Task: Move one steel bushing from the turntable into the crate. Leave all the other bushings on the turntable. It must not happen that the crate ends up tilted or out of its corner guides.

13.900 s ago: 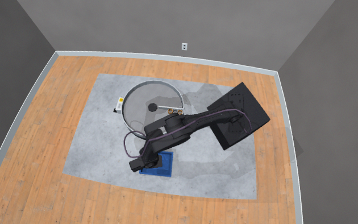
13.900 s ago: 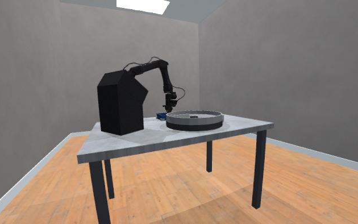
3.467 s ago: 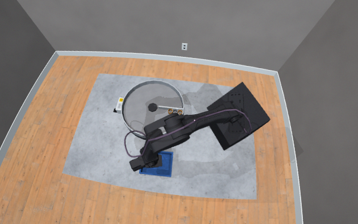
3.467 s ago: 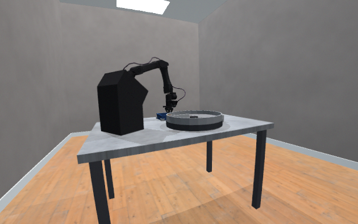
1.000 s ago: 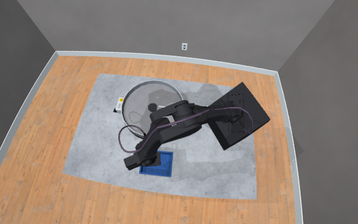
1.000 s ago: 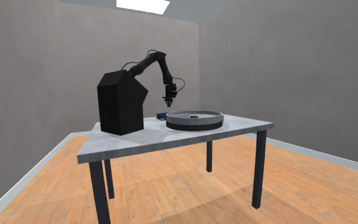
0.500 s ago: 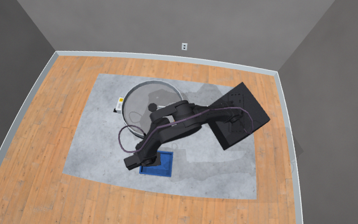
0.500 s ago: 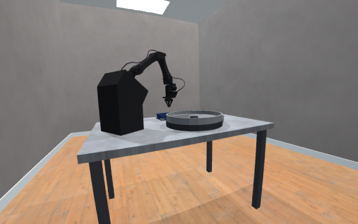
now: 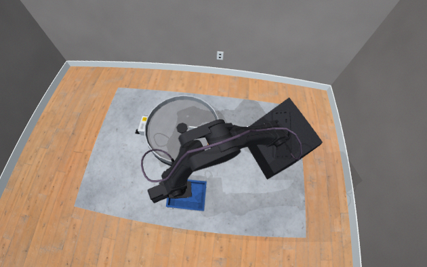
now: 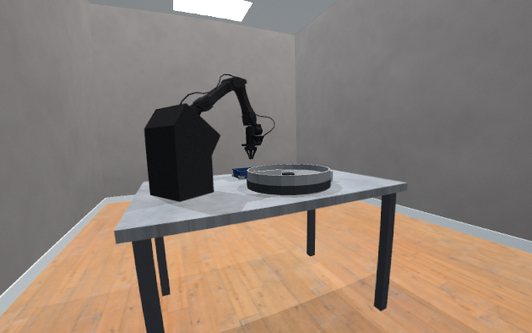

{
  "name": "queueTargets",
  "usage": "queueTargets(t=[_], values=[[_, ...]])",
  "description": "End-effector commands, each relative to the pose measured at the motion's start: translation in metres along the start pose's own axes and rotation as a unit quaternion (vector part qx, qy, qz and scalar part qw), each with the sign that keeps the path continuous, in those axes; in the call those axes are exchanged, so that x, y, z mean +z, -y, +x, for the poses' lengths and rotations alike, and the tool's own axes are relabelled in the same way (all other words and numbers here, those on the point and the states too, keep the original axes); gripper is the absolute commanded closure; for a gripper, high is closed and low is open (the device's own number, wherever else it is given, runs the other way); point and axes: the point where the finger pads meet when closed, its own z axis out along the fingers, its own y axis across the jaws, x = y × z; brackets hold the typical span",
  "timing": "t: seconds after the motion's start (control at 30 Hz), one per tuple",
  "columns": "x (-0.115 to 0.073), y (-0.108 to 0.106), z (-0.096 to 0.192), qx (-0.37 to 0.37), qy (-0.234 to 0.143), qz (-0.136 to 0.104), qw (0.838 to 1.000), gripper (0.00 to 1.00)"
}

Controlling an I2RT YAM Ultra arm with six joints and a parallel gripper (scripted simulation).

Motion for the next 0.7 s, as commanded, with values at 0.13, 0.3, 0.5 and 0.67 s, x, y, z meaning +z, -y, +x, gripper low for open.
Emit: queueTargets(t=[0.13, 0.3, 0.5, 0.67], values=[[-0.014, 0.003, -0.003, -0.001, 0.005, 0.001, 1.000, 0.00], [-0.029, 0.002, -0.004, 0.000, 0.005, 0.001, 1.000, 0.00], [-0.079, -0.014, 0.000, 0.000, -0.002, -0.020, 1.000, 0.00], [-0.108, -0.013, 0.000, 0.001, -0.002, -0.020, 1.000, 0.00]])
